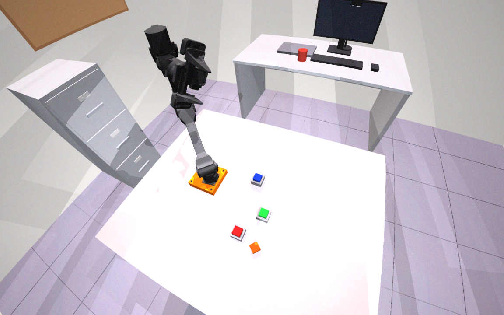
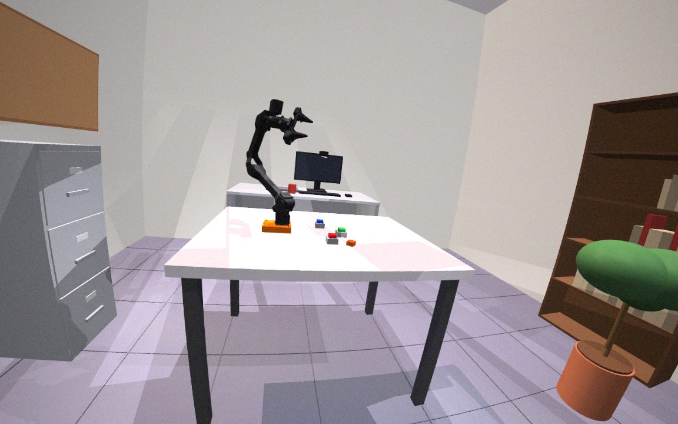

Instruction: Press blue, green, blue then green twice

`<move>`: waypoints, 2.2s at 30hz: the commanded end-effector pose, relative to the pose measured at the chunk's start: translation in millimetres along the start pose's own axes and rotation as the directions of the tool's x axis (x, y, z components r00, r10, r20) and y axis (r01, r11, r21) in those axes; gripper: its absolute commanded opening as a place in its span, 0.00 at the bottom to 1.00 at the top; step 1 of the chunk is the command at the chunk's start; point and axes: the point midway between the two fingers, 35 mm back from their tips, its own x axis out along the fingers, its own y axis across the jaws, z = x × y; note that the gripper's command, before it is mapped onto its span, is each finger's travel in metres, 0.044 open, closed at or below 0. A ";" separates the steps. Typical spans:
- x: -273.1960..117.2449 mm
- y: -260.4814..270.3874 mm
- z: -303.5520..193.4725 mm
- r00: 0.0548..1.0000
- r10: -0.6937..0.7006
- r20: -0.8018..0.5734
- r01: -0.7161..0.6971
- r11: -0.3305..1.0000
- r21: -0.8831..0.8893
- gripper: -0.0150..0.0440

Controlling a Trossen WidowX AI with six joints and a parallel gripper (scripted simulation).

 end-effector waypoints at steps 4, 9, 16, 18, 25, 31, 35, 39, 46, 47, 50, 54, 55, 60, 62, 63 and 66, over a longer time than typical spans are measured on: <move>85.3 47.0 10.6 0.933 0.193 0.302 -0.333 0.781 0.529 0.93; 121.2 71.2 35.8 0.848 0.294 0.442 -0.529 0.537 0.657 0.93; 153.9 103.3 80.8 0.698 0.427 0.576 -0.689 0.180 0.702 0.93; 160.3 113.2 95.7 0.647 0.466 0.603 -0.709 0.076 0.701 0.93; 170.7 150.3 150.9 0.453 0.610 0.650 -0.672 -0.246 0.699 0.93; 164.8 185.2 195.9 0.286 0.730 0.621 -0.531 -0.419 0.737 0.93; 154.0 210.4 222.4 0.183 0.806 0.563 -0.402 -0.461 0.791 0.93; 146.2 224.7 234.9 0.132 0.844 0.519 -0.327 -0.457 0.827 0.93; 146.2 224.7 234.9 0.132 0.844 0.519 -0.327 -0.457 0.827 0.93; 146.2 224.7 234.9 0.132 0.844 0.519 -0.327 -0.457 0.827 0.93; 149.9 239.3 245.1 0.132 0.844 0.519 -0.327 -0.457 0.827 0.80; 154.3 275.0 266.1 0.132 0.844 0.519 -0.327 -0.457 0.827 0.62; 154.3 276.8 267.0 0.132 0.844 0.519 -0.327 -0.457 0.827 0.58; 154.3 276.8 267.0 0.132 0.844 0.519 -0.327 -0.457 0.827 0.35; 154.3 276.8 267.0 0.132 0.844 0.519 -0.327 -0.457 0.827 0.29; 154.3 276.8 267.0 0.132 0.844 0.519 -0.327 -0.457 0.827 0.29; 154.3 276.8 267.0 0.132 0.844 0.519 -0.327 -0.457 0.827 0.29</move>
